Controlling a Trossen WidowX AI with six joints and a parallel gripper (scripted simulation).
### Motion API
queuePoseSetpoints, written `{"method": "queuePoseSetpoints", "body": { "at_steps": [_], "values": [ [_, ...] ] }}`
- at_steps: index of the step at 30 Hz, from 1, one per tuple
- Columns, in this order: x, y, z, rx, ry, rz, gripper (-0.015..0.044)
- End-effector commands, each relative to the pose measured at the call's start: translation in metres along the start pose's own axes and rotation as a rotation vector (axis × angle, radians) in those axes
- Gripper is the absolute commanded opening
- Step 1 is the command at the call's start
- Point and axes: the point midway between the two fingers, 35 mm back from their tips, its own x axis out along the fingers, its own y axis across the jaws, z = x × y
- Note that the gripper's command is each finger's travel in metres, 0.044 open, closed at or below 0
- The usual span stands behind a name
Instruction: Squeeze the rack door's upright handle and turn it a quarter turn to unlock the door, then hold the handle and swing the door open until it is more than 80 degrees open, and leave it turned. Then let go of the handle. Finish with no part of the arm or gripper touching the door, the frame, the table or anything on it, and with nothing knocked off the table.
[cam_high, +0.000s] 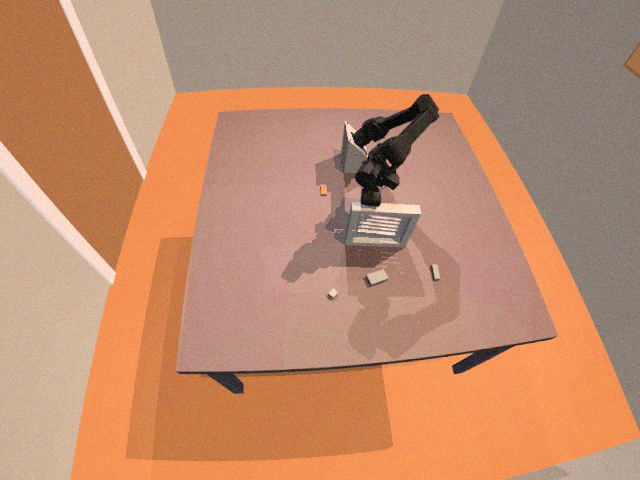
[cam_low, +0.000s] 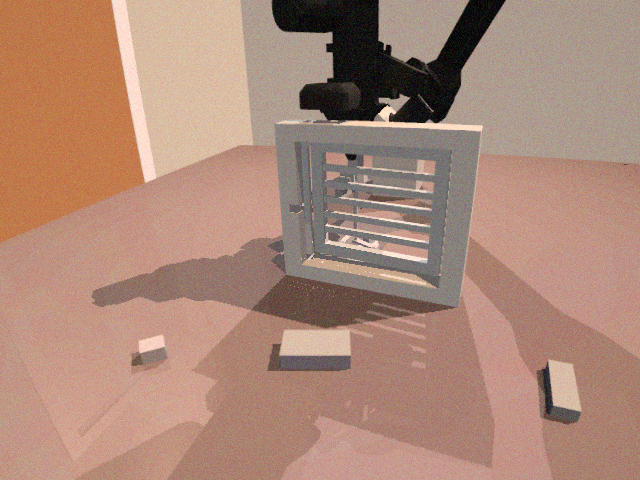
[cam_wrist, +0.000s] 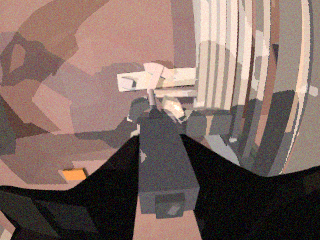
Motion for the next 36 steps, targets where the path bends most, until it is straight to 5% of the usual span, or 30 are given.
{"method": "queuePoseSetpoints", "body": {
  "at_steps": [1,36],
  "values": [
    [0.0,0.005,0.003,0.084,-0.002,-0.001,0.001],
    [0.0,0.068,0.051,0.743,-0.003,0.003,0.001]
  ]
}}
